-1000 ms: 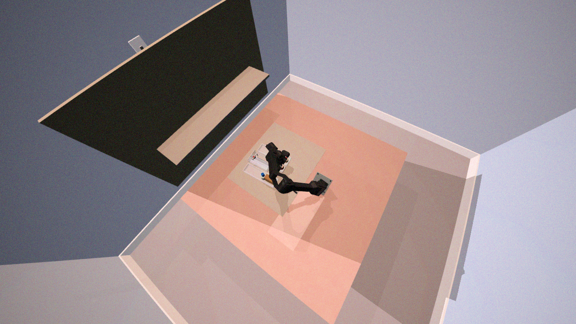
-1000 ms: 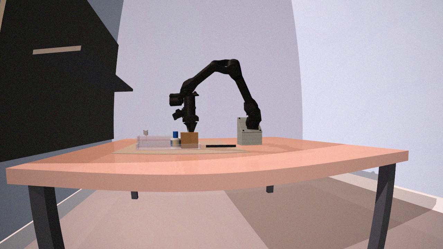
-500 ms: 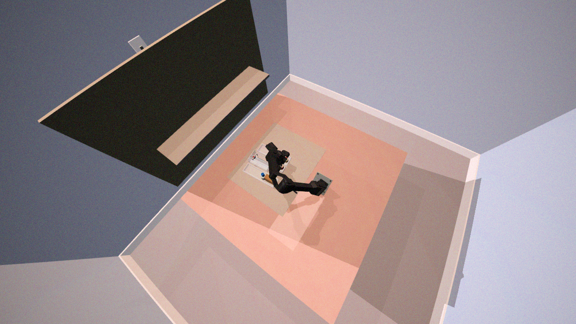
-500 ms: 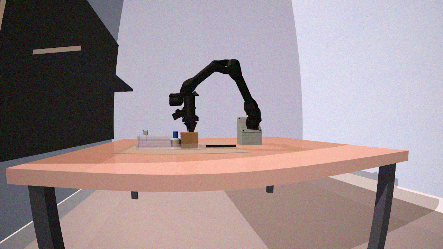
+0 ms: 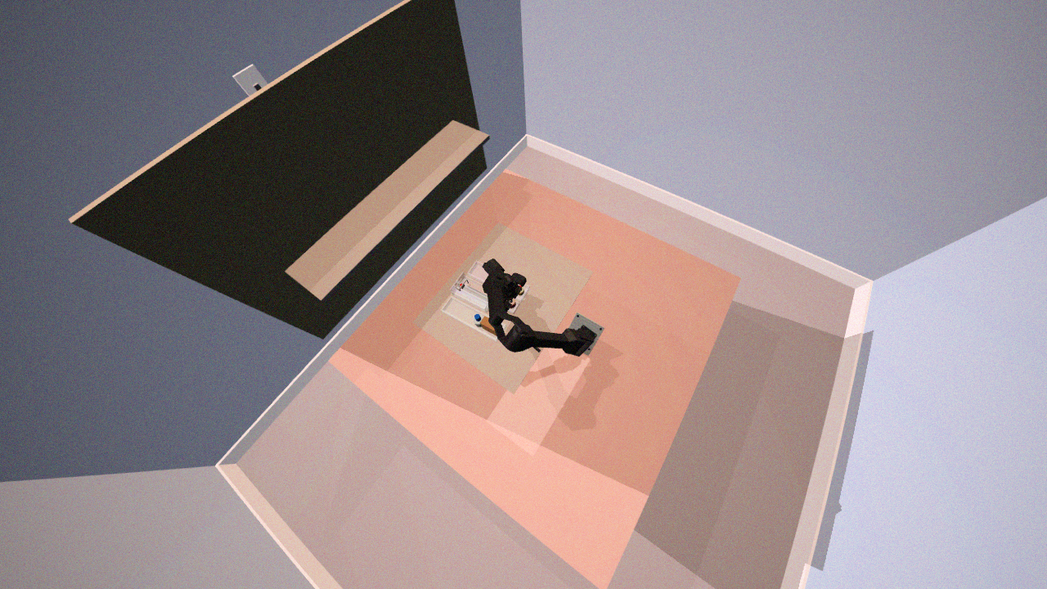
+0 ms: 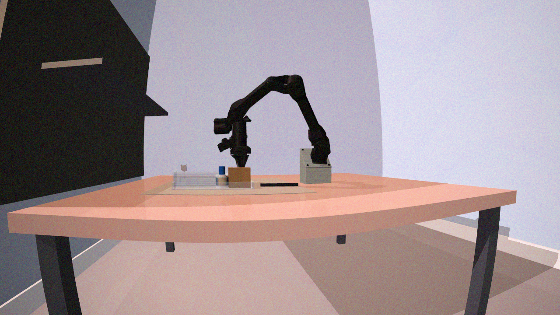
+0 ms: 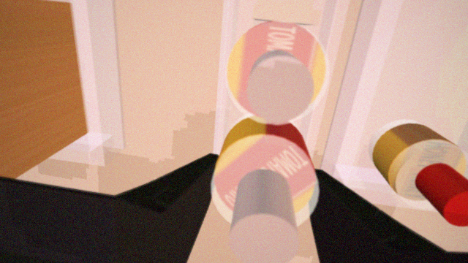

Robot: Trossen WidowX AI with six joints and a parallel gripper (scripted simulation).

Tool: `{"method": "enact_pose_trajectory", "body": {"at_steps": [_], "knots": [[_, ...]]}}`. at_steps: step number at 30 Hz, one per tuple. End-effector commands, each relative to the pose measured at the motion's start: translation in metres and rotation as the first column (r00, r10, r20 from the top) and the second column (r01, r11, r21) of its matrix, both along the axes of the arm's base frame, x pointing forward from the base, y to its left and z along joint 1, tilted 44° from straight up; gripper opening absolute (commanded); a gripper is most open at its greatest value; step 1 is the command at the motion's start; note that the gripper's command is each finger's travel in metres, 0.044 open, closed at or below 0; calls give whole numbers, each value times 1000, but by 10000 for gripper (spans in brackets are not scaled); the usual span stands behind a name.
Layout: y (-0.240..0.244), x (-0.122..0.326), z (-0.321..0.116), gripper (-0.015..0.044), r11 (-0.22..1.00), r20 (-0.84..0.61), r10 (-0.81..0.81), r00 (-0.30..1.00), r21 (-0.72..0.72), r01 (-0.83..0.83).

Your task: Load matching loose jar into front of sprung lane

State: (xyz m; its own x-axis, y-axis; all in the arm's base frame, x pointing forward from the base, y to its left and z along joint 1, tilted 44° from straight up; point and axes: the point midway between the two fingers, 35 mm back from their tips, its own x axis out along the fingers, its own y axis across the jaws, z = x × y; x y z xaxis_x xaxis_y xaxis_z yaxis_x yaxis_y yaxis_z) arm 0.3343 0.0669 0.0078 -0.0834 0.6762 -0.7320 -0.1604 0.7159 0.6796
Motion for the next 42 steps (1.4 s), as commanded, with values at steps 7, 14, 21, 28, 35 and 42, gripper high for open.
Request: {"method": "enact_pose_trajectory", "body": {"at_steps": [7,14,21,28,35,42], "knots": [[1,8,3,0,1000,23,-6,1000,11,6],[1,8,3,0,1000,23,-6,1000,11,6],[2,9,3,0,1000,23,-6,1000,11,6],[2,10,2,0,1000,23,-6,1000,11,6],[4,9,0,0,1000,23,-6,1000,11,6],[6,9,-1,0,1000,23,-6,1000,11,6]]}}
